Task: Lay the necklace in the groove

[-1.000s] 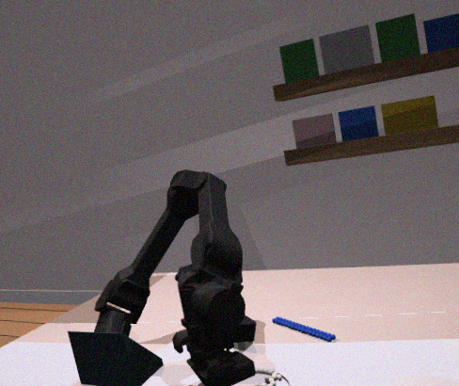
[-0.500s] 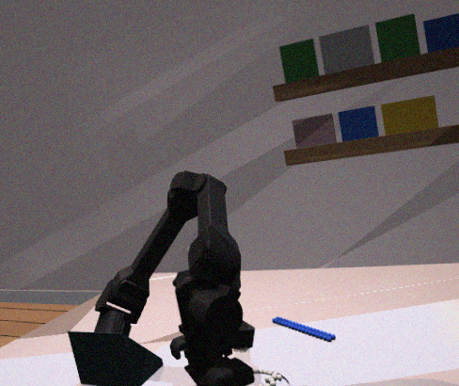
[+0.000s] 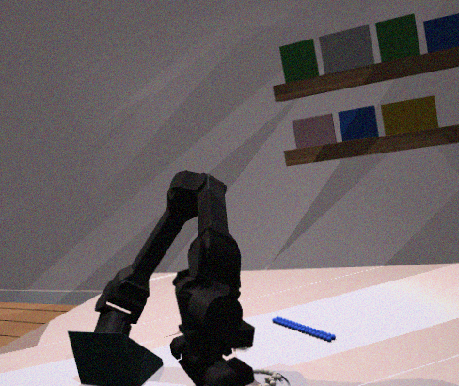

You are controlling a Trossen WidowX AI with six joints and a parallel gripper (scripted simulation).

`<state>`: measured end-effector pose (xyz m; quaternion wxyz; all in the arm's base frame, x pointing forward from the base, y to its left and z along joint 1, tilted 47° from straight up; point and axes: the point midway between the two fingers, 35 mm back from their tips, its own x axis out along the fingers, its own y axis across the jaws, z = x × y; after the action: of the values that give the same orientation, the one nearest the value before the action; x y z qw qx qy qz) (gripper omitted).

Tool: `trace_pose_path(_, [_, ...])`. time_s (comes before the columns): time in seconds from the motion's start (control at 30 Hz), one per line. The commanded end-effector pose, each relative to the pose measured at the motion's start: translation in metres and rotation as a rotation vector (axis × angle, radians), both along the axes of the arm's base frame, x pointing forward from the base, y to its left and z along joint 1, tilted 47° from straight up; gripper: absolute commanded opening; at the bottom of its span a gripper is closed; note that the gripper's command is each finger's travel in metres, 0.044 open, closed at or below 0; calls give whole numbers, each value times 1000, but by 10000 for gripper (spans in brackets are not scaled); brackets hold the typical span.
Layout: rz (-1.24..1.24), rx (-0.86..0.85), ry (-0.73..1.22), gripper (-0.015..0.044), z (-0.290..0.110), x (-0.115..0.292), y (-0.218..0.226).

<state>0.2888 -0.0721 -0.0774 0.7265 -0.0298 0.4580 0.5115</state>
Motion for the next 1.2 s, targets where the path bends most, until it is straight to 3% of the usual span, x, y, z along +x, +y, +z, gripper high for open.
trace_pose_path(0.0, [-1, -1, 3, 420, 2, -1, -3])
trace_pose_path(0.03, [-1, 2, 3, 440, 1, 0, -1])
trace_pose_path(1.0, [-1, -1, 4, 440, 3, -1, -3])
trace_pose_path(1.17, [-4, -1, 7, 309, 25, 0, -14])
